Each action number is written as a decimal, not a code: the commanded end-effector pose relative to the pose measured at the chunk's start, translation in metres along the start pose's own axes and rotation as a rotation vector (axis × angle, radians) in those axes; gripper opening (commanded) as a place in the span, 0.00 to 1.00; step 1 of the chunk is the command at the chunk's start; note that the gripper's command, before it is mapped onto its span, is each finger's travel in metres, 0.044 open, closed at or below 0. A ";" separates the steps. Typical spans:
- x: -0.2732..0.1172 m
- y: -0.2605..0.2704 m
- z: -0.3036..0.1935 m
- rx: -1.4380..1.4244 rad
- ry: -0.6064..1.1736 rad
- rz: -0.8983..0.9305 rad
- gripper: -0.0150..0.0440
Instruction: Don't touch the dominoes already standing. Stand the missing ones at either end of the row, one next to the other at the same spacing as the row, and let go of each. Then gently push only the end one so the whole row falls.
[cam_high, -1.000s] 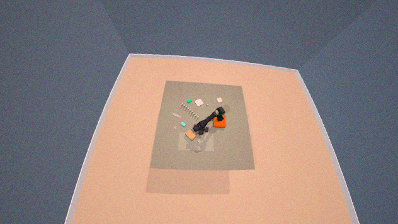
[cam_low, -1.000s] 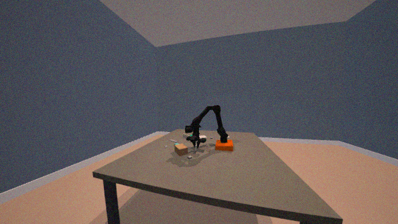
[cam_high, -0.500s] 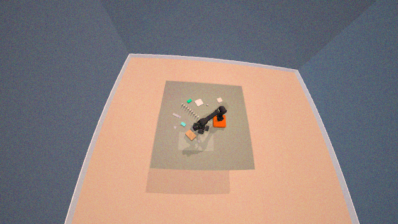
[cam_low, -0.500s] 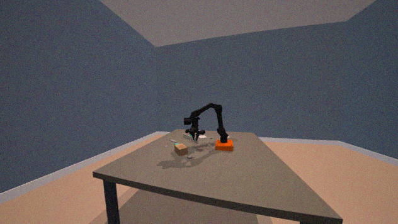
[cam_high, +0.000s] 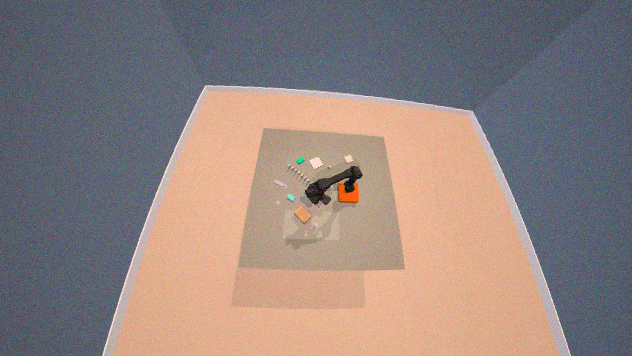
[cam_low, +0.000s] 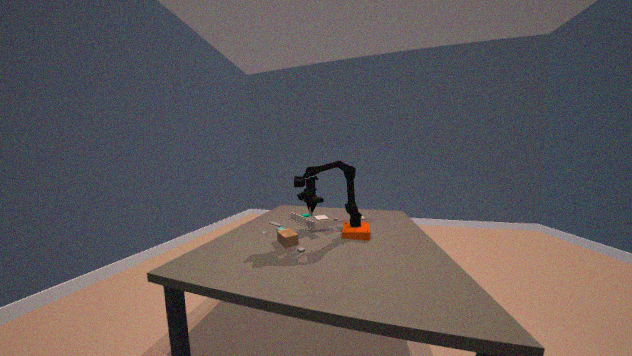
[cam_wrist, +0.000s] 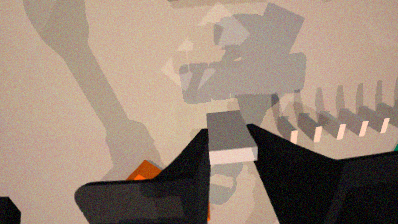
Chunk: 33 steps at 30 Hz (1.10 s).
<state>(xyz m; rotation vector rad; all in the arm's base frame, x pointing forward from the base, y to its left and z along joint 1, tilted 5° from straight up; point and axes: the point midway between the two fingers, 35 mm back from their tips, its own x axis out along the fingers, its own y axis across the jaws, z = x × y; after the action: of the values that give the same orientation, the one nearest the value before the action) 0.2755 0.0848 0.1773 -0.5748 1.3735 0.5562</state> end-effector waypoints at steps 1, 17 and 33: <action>0.000 -0.030 -0.031 0.583 0.006 0.002 0.44; -0.001 -0.071 -0.088 1.563 0.005 -0.012 0.44; 0.037 -0.077 -0.084 1.563 0.004 -0.012 0.44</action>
<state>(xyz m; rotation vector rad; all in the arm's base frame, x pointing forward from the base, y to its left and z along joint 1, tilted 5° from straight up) 0.2675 -0.0282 0.1533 0.6810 1.3612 -0.5807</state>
